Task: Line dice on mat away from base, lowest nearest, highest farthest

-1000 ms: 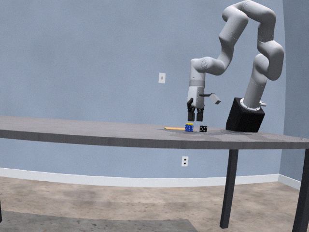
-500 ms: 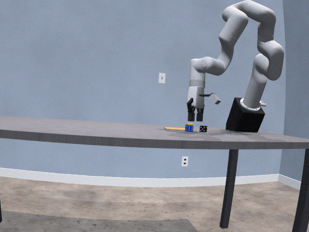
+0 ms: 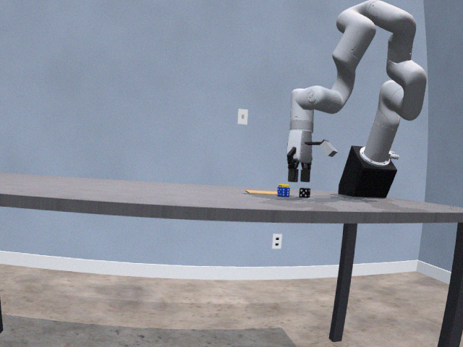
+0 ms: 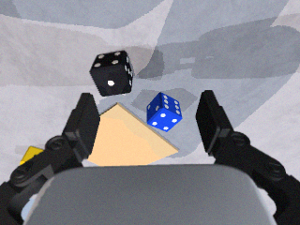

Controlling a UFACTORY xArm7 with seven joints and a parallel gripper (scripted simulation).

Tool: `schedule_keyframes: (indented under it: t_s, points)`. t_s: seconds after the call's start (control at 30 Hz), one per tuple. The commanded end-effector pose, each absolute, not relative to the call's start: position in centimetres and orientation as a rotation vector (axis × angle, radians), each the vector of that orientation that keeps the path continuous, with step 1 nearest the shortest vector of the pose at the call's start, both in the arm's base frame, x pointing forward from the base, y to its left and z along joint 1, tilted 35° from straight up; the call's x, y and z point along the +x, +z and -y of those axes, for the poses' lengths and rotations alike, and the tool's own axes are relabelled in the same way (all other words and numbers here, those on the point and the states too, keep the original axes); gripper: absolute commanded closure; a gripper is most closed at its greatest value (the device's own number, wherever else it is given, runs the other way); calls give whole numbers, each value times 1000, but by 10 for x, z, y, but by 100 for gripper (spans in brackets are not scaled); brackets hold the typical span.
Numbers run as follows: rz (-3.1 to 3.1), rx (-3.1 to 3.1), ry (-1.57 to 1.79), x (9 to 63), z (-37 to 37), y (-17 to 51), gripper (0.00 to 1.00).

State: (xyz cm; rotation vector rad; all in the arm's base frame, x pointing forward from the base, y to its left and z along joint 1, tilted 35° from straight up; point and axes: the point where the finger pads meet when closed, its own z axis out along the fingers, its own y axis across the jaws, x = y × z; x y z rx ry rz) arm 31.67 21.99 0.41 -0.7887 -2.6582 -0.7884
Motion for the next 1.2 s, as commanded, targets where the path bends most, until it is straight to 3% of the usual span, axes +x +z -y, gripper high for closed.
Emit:
schedule_keyframes:
  t_s: [0.0,0.33,1.17]
  points:
    - [2660,-792,-793,293,-215,5,0]
    - [2660,-792,-793,268,-211,5,0]
    - [2660,-792,-793,268,-211,5,0]
